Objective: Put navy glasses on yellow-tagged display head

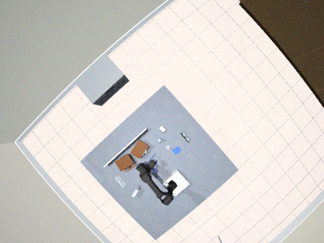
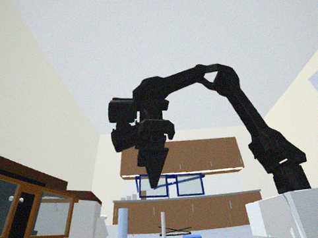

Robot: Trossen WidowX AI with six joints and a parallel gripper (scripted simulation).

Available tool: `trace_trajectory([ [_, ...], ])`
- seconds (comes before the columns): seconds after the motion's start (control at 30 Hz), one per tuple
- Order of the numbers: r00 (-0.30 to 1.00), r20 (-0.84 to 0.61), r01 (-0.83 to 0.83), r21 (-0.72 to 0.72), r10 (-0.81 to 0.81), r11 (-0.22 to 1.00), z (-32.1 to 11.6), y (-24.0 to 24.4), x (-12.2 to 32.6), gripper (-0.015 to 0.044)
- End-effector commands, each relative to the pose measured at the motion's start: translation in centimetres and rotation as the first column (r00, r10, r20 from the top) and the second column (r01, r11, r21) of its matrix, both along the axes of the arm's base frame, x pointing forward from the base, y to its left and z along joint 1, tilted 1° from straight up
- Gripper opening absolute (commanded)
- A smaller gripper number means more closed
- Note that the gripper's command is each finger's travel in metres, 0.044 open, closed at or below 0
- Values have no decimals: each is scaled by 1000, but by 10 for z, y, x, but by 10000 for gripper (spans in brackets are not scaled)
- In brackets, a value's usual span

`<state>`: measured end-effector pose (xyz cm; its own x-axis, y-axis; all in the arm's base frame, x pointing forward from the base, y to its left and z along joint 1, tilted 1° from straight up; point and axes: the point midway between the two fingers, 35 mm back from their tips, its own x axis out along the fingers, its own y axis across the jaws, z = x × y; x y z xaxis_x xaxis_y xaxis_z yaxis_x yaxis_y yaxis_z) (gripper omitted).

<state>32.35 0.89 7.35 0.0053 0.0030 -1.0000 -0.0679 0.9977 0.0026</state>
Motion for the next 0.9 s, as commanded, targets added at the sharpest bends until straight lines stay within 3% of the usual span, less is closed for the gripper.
trace_trajectory([
  [0.0, 999, 8, -49, -7, 49, 999, 4, -9, 1, 0],
  [0.43, 937, 5, -349, -16, 349, 937, 5, -55, -4, 0],
  [0.87, 787, -3, -617, -21, 617, 787, 5, -100, -16, 0],
])
